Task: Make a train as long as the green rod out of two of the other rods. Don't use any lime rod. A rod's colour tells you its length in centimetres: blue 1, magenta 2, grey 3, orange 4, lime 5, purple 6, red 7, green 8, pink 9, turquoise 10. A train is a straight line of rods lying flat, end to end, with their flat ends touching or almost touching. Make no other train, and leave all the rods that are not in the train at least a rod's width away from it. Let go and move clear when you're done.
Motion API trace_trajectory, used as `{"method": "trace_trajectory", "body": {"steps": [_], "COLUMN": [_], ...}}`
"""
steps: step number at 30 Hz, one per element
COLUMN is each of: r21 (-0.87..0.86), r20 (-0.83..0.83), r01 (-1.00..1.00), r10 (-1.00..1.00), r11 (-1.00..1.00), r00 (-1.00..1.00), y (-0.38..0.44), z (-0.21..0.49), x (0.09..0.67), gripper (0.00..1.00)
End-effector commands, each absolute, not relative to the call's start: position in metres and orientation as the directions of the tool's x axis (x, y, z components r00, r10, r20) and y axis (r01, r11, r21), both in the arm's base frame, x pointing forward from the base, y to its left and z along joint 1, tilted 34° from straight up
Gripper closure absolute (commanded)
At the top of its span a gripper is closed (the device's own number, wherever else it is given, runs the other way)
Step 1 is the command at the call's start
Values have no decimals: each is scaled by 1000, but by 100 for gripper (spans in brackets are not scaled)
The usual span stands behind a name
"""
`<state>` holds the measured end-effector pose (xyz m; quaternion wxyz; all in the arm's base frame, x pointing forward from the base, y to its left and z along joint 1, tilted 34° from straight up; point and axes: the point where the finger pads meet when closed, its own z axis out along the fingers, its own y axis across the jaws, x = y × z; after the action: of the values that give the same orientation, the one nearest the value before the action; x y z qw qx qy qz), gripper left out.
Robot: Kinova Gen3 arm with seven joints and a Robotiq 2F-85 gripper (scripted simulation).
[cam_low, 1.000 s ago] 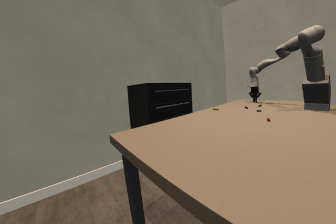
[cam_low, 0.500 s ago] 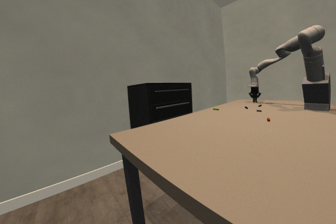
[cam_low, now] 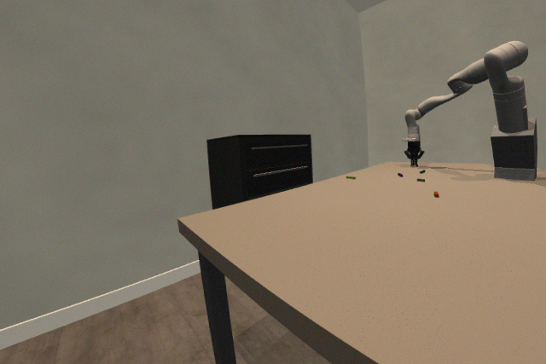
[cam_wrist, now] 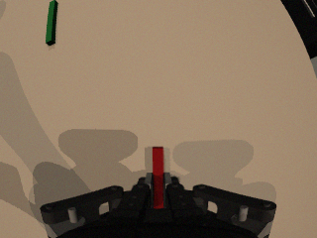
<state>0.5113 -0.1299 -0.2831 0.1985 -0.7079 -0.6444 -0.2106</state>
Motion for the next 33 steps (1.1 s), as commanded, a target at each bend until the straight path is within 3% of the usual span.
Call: {"method": "trace_trajectory", "body": {"steps": [1,33], "r21": [-8,-8], "r20": [553,553], "r01": [996,996], "r10": [829,829], "r11": [-92,-92], "r00": [81,81], "y": [-131,-125], "z": [-282,-292], "x": [512,512], "gripper": [95,95]}}
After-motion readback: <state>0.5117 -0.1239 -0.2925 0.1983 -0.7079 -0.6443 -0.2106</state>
